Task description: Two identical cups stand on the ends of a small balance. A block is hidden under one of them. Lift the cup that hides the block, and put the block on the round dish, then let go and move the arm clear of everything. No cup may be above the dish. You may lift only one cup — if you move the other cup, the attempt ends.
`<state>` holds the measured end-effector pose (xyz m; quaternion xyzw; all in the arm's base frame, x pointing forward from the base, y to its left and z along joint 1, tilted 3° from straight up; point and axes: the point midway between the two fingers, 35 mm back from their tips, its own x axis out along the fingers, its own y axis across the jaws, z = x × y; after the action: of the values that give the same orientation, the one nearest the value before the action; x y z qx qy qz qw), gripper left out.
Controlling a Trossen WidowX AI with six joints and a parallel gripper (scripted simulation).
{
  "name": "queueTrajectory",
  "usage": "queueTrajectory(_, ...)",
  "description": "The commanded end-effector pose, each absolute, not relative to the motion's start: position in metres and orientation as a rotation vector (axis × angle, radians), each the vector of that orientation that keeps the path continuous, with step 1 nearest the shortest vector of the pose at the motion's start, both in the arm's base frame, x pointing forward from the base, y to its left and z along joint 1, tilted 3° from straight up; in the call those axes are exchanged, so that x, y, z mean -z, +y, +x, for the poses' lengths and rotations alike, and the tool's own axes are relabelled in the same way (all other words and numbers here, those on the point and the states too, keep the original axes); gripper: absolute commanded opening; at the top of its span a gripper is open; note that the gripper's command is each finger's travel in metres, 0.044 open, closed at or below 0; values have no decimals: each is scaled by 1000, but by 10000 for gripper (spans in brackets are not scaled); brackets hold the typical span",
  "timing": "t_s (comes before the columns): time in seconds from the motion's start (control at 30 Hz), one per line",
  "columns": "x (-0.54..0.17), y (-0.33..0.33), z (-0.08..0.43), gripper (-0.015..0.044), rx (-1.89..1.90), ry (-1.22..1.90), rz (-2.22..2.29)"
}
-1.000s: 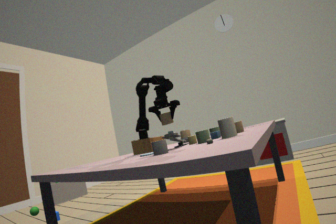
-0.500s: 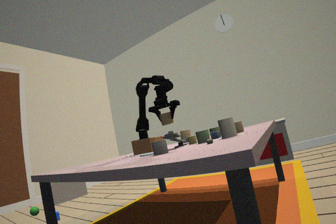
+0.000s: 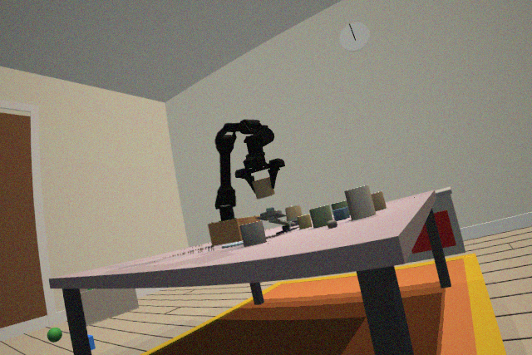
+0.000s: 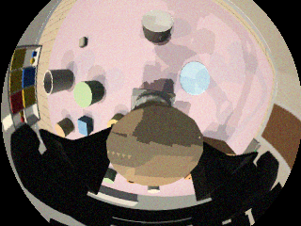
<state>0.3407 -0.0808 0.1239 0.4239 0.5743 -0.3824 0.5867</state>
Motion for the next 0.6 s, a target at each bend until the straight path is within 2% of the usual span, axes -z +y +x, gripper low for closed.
queueTrajectory(0.0,-124,-81,341,0,891,1337,988)
queueTrajectory(0.37,-124,-82,341,0,891,1337,988)
queueTrajectory(0.57,-111,-112,330,0,892,1334,986)
